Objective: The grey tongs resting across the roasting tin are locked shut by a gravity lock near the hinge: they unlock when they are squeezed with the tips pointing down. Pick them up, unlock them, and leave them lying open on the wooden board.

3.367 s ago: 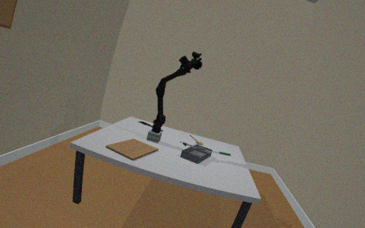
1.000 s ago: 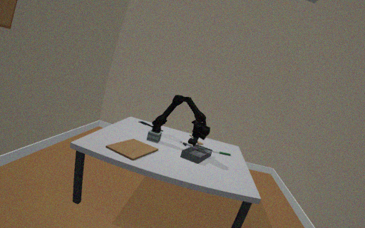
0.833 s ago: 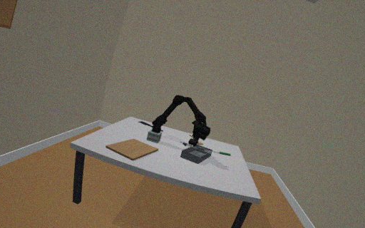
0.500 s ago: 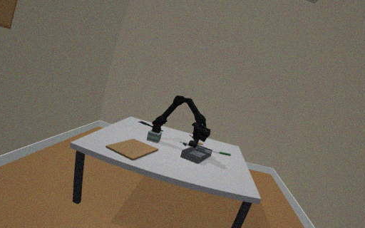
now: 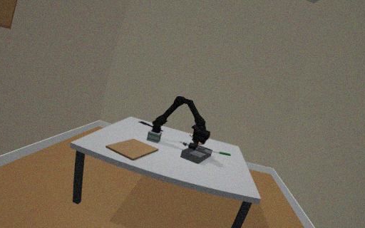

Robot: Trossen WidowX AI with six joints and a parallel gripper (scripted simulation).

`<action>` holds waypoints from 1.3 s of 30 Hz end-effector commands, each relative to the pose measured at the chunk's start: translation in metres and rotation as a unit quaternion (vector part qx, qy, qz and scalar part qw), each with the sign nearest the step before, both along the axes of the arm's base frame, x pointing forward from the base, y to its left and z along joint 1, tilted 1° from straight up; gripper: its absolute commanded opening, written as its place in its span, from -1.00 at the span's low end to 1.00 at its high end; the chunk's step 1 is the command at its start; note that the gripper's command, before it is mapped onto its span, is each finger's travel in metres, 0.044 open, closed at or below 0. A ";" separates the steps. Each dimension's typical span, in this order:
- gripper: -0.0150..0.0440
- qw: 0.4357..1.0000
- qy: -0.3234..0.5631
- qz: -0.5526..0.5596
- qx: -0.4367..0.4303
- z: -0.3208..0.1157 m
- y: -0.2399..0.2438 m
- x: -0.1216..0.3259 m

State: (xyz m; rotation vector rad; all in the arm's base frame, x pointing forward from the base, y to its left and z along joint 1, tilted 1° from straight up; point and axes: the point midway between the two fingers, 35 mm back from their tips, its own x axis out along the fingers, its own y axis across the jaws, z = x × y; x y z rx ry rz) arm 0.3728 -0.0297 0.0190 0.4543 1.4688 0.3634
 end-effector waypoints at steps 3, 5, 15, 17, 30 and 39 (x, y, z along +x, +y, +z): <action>0.39 1.000 0.003 -0.002 0.004 -0.009 0.006 -0.002; 0.39 1.000 0.003 -0.002 0.004 -0.012 0.008 -0.002; 0.39 1.000 0.004 -0.002 0.005 -0.025 0.017 -0.002; 0.39 1.000 0.004 -0.002 0.005 -0.027 0.018 -0.002; -0.30 1.000 0.000 0.000 0.001 -0.023 0.015 0.000; -0.97 1.000 0.000 0.000 0.002 -0.015 0.015 0.000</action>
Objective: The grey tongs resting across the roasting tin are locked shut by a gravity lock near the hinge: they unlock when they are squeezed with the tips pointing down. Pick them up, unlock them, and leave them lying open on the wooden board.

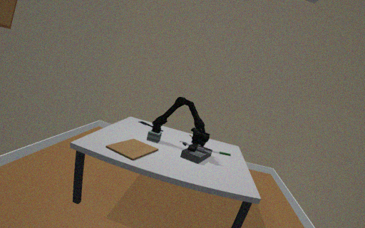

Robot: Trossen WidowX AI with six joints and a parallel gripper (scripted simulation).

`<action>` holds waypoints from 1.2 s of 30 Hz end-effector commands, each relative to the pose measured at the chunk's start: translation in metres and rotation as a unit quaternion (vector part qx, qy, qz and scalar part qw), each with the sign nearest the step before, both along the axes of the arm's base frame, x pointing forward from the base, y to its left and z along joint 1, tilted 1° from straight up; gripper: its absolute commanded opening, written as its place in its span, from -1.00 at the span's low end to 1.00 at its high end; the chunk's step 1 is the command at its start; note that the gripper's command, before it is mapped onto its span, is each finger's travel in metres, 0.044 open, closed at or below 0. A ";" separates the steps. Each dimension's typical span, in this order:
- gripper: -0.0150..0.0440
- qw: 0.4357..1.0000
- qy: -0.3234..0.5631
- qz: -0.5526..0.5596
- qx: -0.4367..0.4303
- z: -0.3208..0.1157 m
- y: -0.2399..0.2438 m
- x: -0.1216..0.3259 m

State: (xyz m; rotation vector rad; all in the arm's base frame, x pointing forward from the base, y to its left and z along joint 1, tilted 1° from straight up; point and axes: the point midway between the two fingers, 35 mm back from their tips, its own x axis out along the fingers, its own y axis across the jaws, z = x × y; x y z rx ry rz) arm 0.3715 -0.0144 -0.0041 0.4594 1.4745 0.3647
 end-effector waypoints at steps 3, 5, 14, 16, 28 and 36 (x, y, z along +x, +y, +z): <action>-1.00 1.000 -0.002 0.000 0.001 0.036 -0.001 0.002; -1.00 1.000 -0.001 -0.001 0.002 0.064 -0.002 0.000; -1.00 1.000 0.000 -0.002 0.003 0.076 -0.001 -0.001; -1.00 1.000 0.000 -0.002 0.003 0.076 -0.001 -0.001; -1.00 0.995 0.022 0.002 -0.102 0.070 0.005 -0.005; -1.00 0.976 0.023 -0.006 -0.217 0.071 0.008 -0.005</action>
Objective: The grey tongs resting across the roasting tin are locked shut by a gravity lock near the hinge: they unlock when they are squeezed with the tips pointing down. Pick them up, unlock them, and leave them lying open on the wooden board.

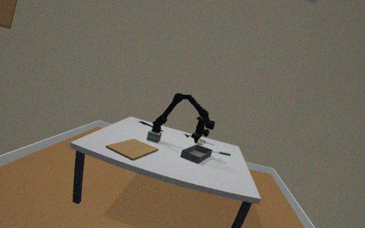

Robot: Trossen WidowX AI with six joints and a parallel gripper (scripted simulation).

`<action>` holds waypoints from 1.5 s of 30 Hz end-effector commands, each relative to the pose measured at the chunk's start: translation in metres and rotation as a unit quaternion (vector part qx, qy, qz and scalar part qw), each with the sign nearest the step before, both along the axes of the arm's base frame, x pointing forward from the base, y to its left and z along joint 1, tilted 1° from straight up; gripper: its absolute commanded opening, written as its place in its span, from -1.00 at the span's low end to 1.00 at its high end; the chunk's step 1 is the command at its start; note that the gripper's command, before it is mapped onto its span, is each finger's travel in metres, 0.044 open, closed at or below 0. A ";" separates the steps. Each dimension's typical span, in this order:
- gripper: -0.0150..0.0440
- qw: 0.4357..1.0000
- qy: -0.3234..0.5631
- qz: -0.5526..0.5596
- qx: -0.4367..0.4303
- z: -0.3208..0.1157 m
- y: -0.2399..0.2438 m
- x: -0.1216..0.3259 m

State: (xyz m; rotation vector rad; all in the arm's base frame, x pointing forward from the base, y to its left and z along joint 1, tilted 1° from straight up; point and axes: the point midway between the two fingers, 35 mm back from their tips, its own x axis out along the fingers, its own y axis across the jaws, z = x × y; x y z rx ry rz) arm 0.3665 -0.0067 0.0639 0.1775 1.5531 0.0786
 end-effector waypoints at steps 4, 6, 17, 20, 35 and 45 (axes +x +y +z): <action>-1.00 0.997 -0.010 -0.008 -0.072 0.004 0.002 0.000; -1.00 0.997 -0.010 -0.008 -0.072 0.004 0.002 0.000; -1.00 0.997 -0.011 0.016 -0.070 0.004 -0.012 0.000; -1.00 0.996 -0.014 0.042 -0.072 0.006 -0.029 0.000; -1.00 0.980 -0.026 0.182 -0.079 0.012 -0.112 -0.012; -1.00 0.956 -0.032 0.278 -0.083 0.017 -0.165 -0.030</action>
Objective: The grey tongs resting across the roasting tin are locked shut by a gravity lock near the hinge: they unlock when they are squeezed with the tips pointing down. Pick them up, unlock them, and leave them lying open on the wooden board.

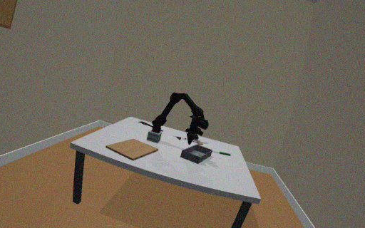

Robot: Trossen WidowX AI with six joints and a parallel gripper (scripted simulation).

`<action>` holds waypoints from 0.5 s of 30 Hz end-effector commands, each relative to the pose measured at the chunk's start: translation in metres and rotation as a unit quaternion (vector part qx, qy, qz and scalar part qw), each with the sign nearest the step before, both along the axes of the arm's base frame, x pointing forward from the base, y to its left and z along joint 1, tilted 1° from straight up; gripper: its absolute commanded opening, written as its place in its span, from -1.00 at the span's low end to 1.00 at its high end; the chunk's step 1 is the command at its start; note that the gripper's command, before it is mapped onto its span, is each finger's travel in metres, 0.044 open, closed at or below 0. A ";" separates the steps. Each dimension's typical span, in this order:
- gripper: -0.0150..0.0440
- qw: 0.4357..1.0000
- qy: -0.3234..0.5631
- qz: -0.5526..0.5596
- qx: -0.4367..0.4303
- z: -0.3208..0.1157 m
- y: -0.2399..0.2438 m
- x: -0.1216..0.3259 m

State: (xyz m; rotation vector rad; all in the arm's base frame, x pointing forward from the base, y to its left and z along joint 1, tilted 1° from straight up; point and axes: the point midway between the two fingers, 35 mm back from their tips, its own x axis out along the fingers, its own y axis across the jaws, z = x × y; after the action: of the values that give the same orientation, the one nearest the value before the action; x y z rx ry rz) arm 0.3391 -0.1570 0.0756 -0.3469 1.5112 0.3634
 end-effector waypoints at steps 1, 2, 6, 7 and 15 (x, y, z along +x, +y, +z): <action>-1.00 0.999 -0.005 0.035 -0.007 0.006 -0.020 -0.005; -1.00 0.999 -0.005 0.045 -0.008 0.006 -0.025 -0.007; -1.00 0.996 -0.005 0.085 -0.011 0.008 -0.045 -0.017; -1.00 0.995 -0.005 0.095 -0.011 0.009 -0.050 -0.020; -1.00 0.985 -0.004 0.173 -0.016 0.013 -0.088 -0.044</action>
State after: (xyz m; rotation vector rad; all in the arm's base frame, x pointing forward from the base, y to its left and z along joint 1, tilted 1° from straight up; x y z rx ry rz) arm 0.3015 -0.2310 0.0832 -0.5885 1.4612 0.5846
